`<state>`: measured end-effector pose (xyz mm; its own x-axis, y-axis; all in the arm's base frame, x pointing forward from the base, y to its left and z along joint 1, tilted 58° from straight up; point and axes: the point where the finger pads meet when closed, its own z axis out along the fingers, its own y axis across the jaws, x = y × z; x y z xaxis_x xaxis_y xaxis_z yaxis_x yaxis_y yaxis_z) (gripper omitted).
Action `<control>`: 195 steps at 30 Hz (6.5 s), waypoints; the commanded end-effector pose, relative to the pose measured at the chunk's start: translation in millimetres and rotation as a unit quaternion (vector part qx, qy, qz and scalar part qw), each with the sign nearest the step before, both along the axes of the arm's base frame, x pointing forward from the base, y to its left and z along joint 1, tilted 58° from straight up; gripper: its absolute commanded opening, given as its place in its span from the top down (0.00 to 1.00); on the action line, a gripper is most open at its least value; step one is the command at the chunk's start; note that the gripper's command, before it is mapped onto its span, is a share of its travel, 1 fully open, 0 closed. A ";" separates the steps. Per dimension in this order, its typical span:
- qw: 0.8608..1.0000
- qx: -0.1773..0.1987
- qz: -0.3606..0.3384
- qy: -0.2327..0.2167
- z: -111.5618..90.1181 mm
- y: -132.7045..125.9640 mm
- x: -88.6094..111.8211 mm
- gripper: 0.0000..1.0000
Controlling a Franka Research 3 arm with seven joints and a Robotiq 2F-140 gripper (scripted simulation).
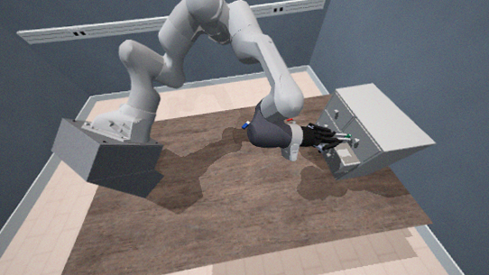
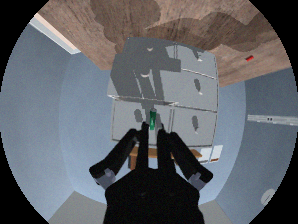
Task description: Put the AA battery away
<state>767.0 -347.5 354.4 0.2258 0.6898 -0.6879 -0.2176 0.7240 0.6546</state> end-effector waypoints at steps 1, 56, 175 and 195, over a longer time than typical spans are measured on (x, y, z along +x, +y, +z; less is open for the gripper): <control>1.000 0.004 0.001 0.000 0.1 0.9 1.5 0.85; 1.000 0.004 0.001 0.000 -11.6 15.2 13.2 0.85; 0.999 -0.006 0.031 0.033 -84.7 33.6 -147.1 0.00; 0.952 -0.064 0.203 0.222 -75.3 22.2 -156.5 0.00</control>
<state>613.1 -328.2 289.0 -0.2188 0.5060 -0.8343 -0.2507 0.7972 0.5492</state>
